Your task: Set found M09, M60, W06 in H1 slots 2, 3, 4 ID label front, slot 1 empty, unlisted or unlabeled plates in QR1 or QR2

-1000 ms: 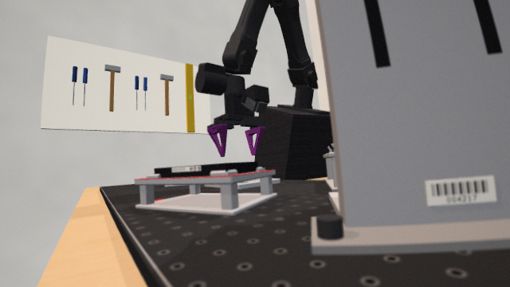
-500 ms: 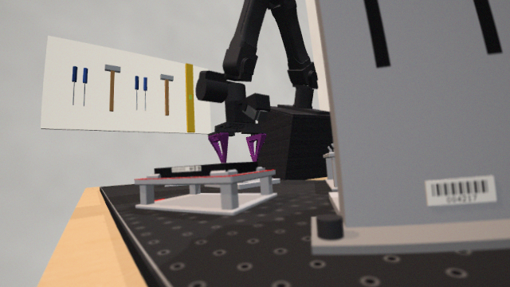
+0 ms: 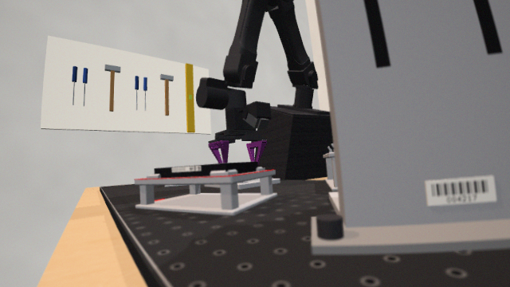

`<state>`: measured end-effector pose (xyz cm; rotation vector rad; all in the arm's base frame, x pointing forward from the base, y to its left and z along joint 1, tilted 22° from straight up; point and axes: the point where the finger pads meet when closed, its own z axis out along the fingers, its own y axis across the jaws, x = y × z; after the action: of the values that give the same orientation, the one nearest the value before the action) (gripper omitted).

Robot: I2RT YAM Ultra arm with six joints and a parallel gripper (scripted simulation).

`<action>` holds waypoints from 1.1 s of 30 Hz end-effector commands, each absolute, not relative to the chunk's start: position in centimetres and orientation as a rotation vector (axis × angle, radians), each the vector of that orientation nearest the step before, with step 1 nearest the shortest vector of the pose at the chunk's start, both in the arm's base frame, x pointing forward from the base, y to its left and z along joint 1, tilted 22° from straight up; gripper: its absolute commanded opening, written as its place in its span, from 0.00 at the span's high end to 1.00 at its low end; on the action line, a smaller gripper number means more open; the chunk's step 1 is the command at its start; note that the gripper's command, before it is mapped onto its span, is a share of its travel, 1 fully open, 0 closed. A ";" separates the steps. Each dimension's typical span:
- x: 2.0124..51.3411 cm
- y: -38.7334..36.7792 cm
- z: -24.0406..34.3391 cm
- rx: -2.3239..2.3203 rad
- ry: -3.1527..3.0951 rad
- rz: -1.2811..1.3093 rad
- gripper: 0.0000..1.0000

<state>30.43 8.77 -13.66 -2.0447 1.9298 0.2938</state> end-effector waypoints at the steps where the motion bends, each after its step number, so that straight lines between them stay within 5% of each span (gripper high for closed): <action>1: 31.1 8.7 -13.6 -2.030 1.923 0.271 0.00; 24: 31.2 9.5 -15.6 -2.030 1.923 0.272 0.00; 25: 31.2 9.5 -15.6 -2.030 1.923 0.271 0.14; 33: 31.2 9.6 -15.6 -2.030 1.923 0.271 0.14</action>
<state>30.97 9.60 -15.80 -2.0365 1.9254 0.2789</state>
